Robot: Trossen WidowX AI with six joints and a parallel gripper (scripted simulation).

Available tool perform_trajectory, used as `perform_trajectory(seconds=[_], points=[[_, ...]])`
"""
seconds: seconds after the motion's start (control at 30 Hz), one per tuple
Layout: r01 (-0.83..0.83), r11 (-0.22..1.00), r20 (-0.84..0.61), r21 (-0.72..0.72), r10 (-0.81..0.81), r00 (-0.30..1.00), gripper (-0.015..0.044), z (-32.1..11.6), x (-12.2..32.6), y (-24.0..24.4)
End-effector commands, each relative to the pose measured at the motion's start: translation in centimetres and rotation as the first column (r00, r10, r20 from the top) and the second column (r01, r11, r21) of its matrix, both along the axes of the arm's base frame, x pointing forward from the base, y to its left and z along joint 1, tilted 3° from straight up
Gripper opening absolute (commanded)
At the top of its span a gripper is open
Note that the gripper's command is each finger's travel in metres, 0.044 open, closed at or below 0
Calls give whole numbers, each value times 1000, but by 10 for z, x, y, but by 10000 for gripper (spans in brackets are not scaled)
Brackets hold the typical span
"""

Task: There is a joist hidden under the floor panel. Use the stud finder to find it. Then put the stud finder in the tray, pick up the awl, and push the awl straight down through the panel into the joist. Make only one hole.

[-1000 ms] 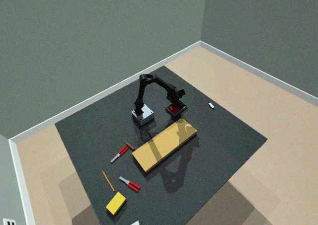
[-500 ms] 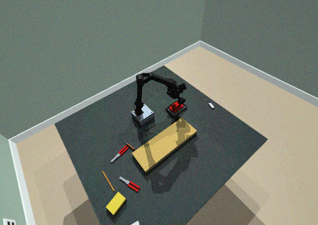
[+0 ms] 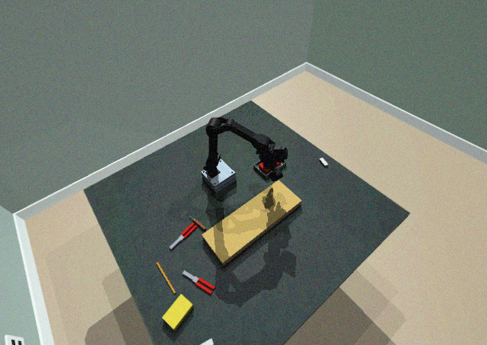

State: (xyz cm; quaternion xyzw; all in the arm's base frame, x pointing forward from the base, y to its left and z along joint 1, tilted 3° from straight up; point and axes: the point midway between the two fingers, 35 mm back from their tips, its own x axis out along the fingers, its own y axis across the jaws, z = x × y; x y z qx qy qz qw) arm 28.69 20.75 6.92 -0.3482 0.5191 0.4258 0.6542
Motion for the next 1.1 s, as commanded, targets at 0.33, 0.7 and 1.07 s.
perform_trajectory(seconds=[0.33,0.7,1.07], points=[[467,871,-42,-152,-478,878,440,-25,48,-229],[743,619,-93,-254,-780,619,440,-39,-23,-395],[819,484,-113,-307,-873,474,440,-43,-78,-451]])
